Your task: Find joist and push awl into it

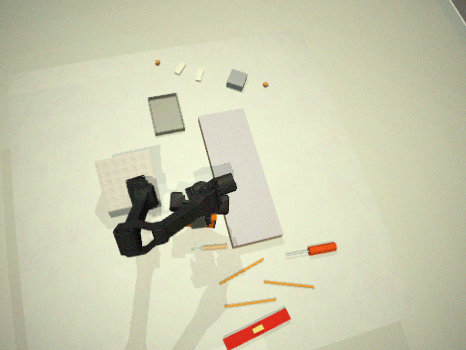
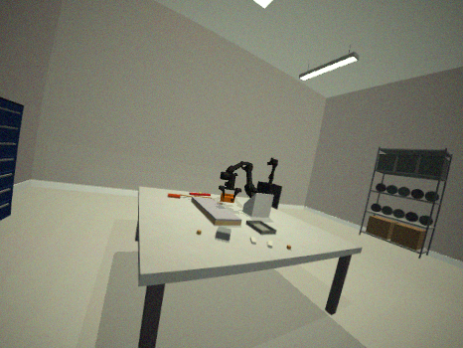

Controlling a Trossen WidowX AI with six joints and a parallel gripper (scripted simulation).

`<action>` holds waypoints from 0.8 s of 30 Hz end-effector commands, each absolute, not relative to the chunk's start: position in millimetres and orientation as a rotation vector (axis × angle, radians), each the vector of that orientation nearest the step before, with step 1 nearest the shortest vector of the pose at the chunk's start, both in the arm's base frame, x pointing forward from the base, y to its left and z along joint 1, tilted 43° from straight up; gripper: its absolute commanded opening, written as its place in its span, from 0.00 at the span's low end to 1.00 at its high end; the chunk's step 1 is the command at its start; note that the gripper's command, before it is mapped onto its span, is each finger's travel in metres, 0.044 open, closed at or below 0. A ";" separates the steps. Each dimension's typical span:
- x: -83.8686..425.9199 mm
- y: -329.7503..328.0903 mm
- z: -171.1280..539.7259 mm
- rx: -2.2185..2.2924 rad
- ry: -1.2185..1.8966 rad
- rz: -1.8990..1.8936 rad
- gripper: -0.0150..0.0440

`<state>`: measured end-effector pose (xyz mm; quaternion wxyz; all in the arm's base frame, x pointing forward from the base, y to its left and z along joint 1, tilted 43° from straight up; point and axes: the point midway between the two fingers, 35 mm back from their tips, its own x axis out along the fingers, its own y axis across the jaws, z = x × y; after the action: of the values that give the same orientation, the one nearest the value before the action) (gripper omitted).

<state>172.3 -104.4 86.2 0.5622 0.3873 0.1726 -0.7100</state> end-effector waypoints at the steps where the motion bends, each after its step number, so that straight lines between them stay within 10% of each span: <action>1: 172.1 -104.2 86.6 0.930 0.421 -1.657 0.25; 24: 170.3 -107.1 87.9 1.043 0.518 -1.606 0.25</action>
<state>170.0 -107.4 87.2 0.5473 0.4315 0.2124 -0.6849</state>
